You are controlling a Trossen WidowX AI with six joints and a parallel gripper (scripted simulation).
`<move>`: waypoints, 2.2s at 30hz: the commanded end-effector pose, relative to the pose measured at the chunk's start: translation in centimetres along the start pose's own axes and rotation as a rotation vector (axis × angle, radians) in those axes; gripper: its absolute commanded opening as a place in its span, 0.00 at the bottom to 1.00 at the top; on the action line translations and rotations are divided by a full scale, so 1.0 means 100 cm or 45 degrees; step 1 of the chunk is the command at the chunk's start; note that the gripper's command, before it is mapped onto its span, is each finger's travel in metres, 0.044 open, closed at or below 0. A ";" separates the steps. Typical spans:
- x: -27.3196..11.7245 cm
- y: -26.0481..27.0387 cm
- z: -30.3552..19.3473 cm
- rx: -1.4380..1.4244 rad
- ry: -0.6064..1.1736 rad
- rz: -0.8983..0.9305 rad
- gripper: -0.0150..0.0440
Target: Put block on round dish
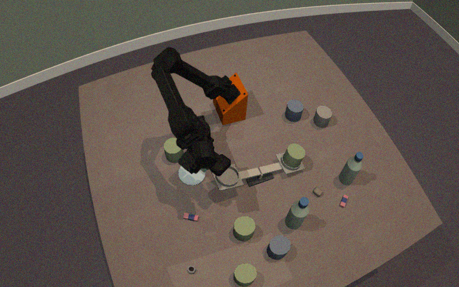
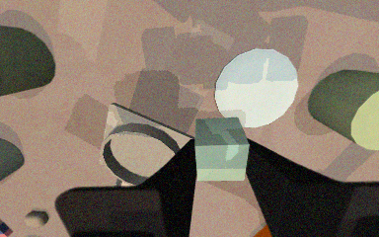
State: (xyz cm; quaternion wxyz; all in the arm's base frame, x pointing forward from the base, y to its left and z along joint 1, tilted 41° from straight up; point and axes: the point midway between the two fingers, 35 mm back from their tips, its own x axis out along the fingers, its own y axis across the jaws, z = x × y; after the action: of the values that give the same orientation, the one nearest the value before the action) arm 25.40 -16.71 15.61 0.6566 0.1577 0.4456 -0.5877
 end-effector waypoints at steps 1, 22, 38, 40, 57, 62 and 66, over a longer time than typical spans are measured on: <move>0.009 -0.014 0.003 -0.004 -0.005 0.004 0.25; 0.044 -0.059 0.009 -0.007 -0.035 -0.017 0.25; 0.079 -0.060 0.010 -0.007 -0.038 -0.018 0.25; 0.081 -0.060 0.010 -0.007 -0.038 -0.018 0.25; 0.092 -0.060 0.011 0.001 -0.041 -0.021 0.52; 0.092 -0.060 0.011 0.001 -0.041 -0.021 0.74; 0.092 -0.060 0.011 0.001 -0.041 -0.021 0.92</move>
State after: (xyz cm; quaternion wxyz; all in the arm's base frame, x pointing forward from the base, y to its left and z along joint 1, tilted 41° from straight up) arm 19.53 -24.88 11.05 0.6589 0.1446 0.4367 -0.5951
